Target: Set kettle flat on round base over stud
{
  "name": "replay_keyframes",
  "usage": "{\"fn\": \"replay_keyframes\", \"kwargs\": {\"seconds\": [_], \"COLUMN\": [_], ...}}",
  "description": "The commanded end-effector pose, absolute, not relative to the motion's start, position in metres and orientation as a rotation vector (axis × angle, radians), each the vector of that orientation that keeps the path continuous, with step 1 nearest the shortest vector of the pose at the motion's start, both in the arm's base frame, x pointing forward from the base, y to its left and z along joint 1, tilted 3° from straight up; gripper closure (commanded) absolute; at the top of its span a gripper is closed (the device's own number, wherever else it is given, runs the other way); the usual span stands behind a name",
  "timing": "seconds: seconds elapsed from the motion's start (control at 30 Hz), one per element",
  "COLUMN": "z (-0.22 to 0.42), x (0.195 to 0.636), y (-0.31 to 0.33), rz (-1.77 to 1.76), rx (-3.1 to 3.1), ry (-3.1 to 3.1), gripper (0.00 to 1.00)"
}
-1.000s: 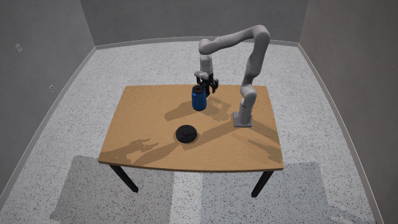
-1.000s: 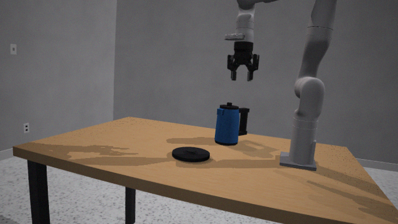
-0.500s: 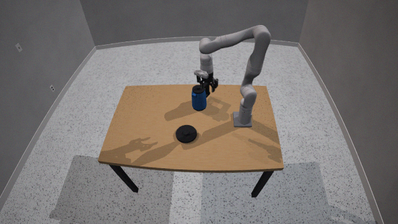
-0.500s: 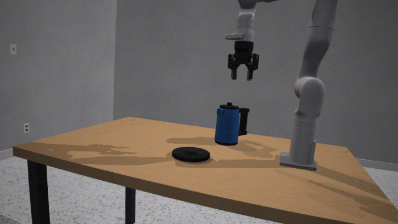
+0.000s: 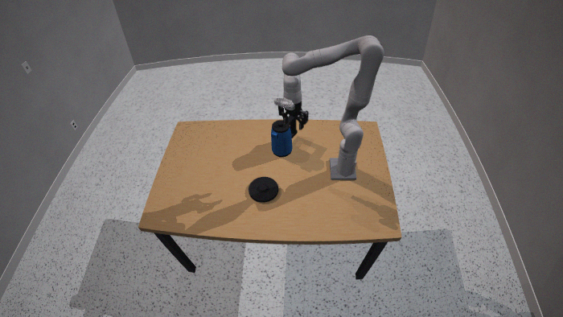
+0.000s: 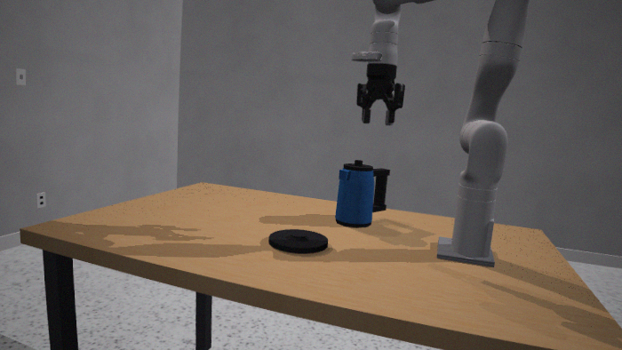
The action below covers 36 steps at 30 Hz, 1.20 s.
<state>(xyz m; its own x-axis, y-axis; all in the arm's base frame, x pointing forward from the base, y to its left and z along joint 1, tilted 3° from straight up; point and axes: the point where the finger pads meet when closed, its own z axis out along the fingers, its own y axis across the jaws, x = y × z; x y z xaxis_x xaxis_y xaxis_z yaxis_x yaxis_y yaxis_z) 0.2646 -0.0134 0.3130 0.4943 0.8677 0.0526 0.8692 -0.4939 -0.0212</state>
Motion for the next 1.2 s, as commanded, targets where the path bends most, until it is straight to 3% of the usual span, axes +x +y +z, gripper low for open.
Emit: {"fn": "replay_keyframes", "kwargs": {"seconds": [0.0,1.17], "z": [0.3136,0.3145], "x": [0.2649,0.2654], "y": [-0.0138,-0.0165], "rz": [-0.057,-0.06], "rx": [-2.679,-2.697], "ry": [-1.554,-1.536], "gripper": [0.2,0.2]}}
